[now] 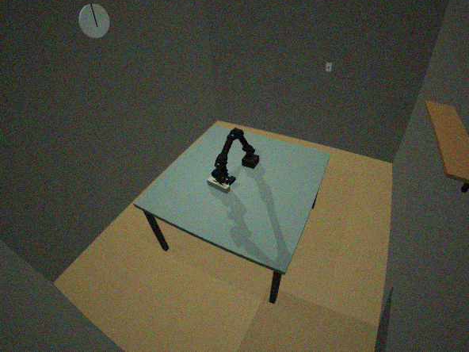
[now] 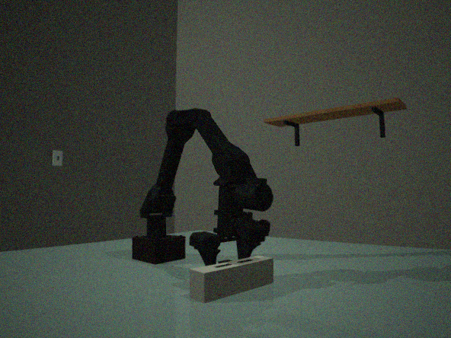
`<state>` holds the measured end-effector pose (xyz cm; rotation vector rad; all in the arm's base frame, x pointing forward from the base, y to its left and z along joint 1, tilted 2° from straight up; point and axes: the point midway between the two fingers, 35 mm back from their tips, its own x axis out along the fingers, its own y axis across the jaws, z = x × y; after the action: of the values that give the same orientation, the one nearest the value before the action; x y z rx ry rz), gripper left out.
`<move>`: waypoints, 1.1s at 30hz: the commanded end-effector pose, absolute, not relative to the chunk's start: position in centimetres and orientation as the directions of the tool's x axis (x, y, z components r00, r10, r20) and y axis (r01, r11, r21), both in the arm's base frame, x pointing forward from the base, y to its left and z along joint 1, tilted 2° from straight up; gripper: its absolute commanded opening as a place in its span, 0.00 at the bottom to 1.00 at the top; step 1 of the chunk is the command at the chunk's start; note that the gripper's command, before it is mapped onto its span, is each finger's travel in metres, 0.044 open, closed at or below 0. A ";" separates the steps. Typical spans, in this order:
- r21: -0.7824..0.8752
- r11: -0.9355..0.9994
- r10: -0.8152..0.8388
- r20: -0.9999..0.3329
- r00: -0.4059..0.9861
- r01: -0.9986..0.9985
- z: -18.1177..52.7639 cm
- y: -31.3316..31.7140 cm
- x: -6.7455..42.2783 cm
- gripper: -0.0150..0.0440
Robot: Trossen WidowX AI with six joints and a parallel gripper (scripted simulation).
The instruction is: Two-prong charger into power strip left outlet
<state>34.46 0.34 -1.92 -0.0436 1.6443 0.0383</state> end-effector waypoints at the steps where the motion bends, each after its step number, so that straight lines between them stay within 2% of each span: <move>1: 0.002 0.999 -0.001 -0.997 -0.073 -0.053 -2.0 0.4 34.2 1.00; 33: 0.003 0.999 -0.001 -0.997 -0.074 -0.053 -1.9 0.2 31.7 1.00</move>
<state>32.21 0.18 -1.90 -0.0402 1.6435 0.0356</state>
